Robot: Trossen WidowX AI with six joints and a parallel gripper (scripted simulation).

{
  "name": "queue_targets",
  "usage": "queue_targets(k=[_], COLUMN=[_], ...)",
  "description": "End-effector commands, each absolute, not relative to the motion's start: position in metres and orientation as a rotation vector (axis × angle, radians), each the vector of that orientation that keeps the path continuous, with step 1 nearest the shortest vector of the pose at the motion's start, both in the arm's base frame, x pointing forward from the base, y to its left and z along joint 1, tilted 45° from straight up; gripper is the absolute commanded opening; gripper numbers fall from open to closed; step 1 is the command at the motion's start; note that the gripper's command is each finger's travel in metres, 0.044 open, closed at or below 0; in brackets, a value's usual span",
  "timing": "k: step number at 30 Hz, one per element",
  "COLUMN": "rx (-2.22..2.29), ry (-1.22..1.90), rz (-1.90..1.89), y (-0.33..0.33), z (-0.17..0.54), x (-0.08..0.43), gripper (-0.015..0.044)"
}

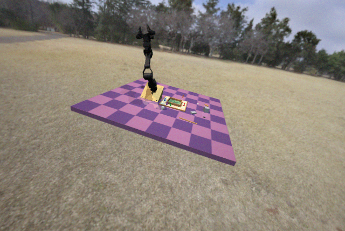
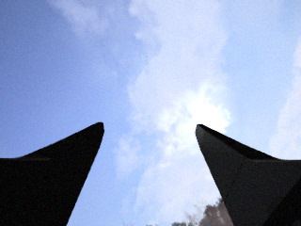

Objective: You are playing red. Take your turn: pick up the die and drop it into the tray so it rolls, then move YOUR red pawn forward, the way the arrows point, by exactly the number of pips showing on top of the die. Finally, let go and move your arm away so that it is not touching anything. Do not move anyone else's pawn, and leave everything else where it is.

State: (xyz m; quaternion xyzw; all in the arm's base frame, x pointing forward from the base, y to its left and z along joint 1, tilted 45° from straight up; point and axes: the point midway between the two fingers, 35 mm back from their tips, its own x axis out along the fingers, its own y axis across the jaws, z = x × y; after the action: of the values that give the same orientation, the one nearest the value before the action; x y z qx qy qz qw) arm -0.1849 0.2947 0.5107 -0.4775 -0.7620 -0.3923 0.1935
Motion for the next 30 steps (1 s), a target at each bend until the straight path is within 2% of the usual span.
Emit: queue_targets(k=[1,5,12,18,24,30], rx=[-1.352,-1.613,-2.187,-2.725,-3.247,-3.749], ry=[-2.137,-2.121,-2.068,-2.021,-1.997,-2.065], rz=[-1.108,-1.25,-1.516,-1.683,-1.785,-1.756], y=[0.296,0.329,0.379,0.396,0.383,0.342], z=[0.51,0.495,0.456,0.412,0.367,0.322], x=[-0.183,-0.148,-0.057,0.036,0.127,0.209], gripper=[0.0374,0.0275,0.0275,0.0275,0.0275,0.0275])
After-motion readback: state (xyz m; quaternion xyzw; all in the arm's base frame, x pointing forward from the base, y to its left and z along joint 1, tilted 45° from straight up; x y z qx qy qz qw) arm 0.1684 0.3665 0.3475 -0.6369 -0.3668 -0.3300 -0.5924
